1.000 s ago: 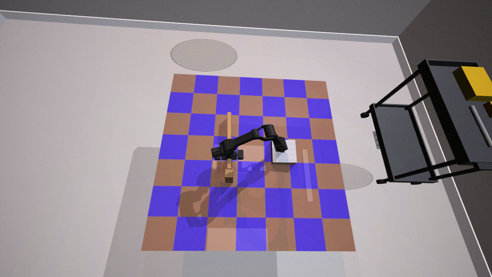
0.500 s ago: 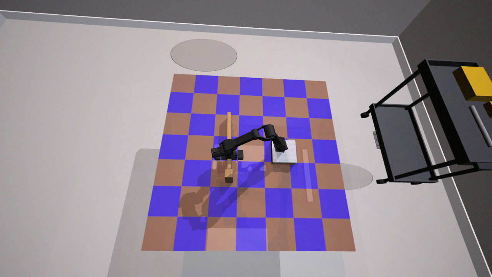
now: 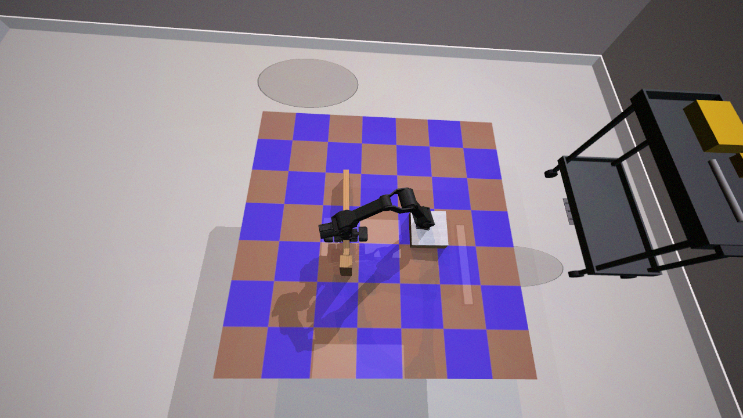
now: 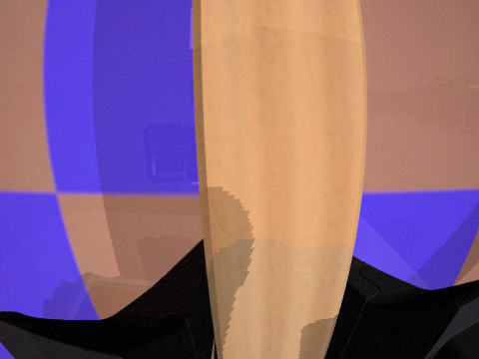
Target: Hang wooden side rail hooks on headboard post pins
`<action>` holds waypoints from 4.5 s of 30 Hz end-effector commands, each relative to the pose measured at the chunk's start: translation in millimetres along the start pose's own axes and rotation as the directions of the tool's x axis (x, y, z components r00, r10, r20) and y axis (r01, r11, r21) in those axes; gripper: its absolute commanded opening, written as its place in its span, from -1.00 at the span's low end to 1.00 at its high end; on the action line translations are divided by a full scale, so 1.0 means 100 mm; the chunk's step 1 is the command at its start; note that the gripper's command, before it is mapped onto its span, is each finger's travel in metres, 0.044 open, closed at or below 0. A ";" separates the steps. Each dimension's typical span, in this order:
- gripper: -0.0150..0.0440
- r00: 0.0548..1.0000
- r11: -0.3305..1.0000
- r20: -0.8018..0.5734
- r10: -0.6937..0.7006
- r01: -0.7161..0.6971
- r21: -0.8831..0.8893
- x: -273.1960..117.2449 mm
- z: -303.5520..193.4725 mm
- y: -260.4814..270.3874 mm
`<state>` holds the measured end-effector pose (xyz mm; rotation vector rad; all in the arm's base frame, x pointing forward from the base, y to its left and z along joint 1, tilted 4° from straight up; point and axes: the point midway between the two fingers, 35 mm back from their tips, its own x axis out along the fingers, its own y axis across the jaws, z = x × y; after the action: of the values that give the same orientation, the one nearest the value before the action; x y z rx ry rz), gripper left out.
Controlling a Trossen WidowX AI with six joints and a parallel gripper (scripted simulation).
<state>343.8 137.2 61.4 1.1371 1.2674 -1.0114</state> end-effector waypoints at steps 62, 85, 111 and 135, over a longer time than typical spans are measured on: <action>-0.49 1.000 1.000 -0.005 0.017 -0.017 0.003 -0.06 -0.08 0.04; -0.49 1.000 1.000 -0.005 0.017 -0.017 0.003 -0.04 -0.10 0.04; -0.49 1.000 1.000 -0.005 0.017 -0.017 0.003 -0.03 -0.13 0.01; -0.49 1.000 1.000 -0.006 0.017 -0.017 0.003 -0.02 -0.16 0.03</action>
<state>340.9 151.1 59.7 1.1357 1.2648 -1.0085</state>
